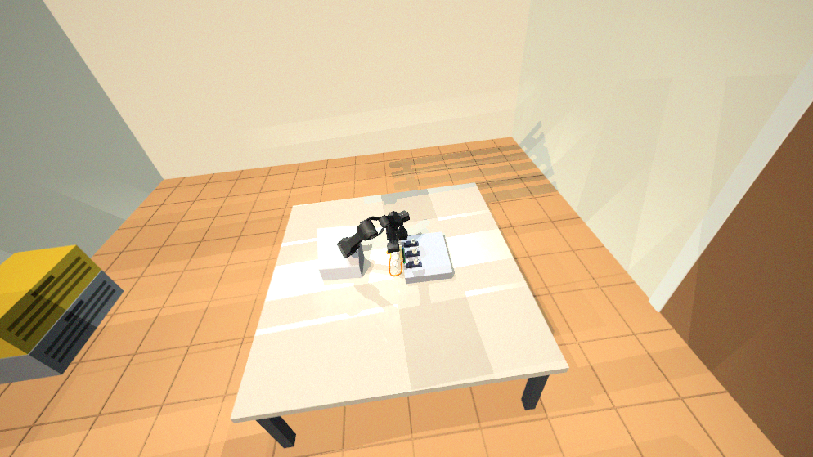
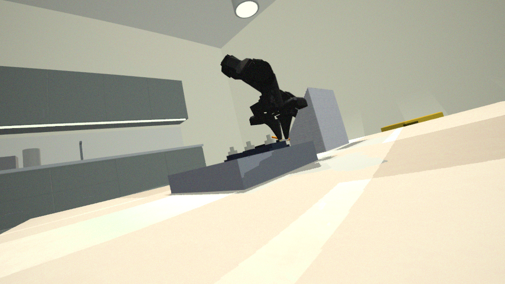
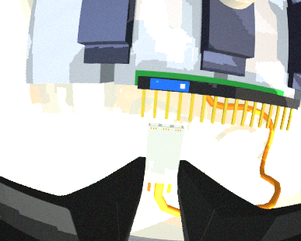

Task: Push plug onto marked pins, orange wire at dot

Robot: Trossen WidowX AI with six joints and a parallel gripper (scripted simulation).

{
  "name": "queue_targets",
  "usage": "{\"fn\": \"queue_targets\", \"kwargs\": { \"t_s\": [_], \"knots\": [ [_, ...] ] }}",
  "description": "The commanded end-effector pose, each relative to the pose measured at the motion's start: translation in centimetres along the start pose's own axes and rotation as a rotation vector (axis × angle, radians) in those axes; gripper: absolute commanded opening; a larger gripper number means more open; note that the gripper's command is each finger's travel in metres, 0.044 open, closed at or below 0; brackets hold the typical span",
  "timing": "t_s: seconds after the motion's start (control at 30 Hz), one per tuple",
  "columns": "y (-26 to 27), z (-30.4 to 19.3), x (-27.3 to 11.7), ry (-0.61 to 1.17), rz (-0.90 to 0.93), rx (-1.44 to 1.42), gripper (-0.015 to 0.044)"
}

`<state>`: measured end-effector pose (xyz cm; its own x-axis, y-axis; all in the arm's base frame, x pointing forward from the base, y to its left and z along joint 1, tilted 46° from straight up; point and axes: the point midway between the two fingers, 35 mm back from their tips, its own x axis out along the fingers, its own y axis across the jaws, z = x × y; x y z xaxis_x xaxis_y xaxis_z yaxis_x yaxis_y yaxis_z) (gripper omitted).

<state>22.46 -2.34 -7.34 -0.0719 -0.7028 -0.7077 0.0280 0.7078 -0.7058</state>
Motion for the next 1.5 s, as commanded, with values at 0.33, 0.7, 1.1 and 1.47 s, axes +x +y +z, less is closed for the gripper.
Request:
{"fn": "queue_targets", "kwargs": {
  "t_s": [0.33, 0.7, 1.1, 1.47],
  "knots": [
    [0.0, 1.3, -0.2, -0.009, -0.002, 0.002, 0.0],
    [0.0, 2.0, -0.2, -0.01, -0.002, 0.002, 0.0],
    [-0.1, 2.4, -0.2, -0.01, -0.002, 0.002, 0.0],
    [0.1, 1.9, -1.2, -0.01, 0.0, 0.002, 0.0289]
  ]
}}
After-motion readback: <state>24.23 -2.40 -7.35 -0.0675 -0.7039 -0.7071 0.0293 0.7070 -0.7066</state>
